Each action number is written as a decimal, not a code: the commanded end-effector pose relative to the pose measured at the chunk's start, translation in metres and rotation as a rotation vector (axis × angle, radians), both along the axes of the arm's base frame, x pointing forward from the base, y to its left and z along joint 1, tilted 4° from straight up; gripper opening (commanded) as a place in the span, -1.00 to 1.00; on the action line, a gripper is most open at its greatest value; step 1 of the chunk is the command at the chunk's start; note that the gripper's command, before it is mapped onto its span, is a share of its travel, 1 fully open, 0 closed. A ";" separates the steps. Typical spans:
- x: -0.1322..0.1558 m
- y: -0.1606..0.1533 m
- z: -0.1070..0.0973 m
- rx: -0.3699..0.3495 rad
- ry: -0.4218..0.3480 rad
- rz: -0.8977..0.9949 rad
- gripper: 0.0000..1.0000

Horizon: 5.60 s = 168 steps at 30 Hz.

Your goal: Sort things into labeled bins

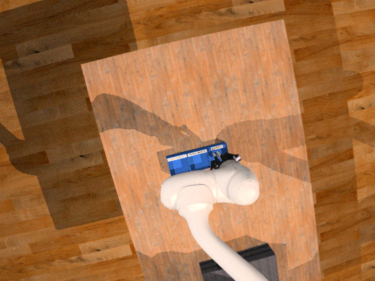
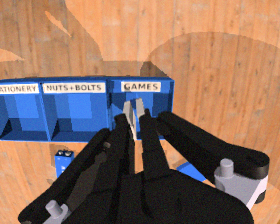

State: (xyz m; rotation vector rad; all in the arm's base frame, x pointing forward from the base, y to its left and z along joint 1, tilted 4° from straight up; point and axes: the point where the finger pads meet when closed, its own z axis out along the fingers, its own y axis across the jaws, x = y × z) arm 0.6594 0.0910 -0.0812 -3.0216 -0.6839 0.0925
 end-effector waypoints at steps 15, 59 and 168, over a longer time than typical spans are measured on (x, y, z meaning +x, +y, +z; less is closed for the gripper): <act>0.000 0.000 0.000 0.000 0.000 0.000 -0.89; -0.002 0.033 0.054 0.000 0.000 0.000 -0.89; -0.012 0.081 0.038 0.000 0.000 0.000 -0.89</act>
